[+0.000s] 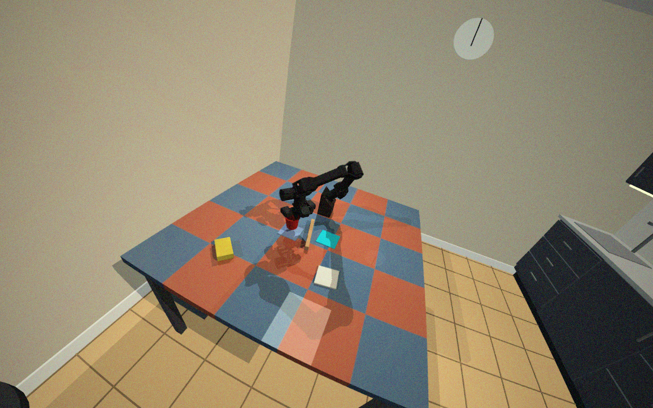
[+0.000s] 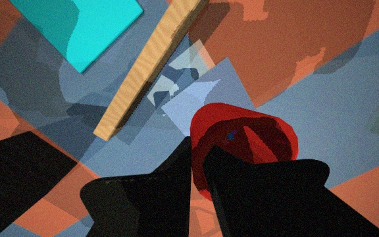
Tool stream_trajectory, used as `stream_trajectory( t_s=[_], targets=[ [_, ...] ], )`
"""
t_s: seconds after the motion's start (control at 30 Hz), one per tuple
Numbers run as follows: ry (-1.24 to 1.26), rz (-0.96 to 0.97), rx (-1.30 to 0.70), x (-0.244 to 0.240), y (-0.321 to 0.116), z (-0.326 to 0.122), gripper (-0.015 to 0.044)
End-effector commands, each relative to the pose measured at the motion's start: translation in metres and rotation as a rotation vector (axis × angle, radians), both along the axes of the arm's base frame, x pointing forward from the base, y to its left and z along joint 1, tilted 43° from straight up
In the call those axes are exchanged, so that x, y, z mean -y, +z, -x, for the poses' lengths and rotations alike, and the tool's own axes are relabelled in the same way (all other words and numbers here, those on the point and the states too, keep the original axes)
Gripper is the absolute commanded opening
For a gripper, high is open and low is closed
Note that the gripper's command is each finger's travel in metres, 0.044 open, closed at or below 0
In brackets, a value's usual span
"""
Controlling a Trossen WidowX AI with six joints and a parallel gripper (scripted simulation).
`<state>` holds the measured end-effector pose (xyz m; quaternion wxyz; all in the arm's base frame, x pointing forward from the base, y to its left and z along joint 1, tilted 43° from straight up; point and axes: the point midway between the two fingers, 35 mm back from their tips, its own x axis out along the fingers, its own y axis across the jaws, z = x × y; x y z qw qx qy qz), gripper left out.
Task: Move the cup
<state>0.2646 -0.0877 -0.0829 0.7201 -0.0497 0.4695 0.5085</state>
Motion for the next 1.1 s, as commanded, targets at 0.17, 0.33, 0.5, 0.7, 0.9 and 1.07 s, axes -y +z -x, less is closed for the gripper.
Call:
stream_trajectory(
  t_s=[0.17, 0.33, 0.5, 0.7, 0.9, 1.07],
  targets=[
    [-0.003, 0.013, 0.015, 0.0155, 0.0179, 0.004, 0.0],
    [-0.003, 0.013, 0.015, 0.0151, 0.0182, 0.0051, 0.0],
    [-0.006, 0.007, 0.011, 0.0137, 0.0163, 0.0048, 0.0],
    [-0.006, 0.007, 0.011, 0.0137, 0.0163, 0.0048, 0.0],
    [-0.006, 0.007, 0.011, 0.0131, 0.017, 0.0049, 0.0],
    [-0.005, 0.008, 0.012, 0.0078, 0.0221, 0.0054, 0.0]
  ],
)
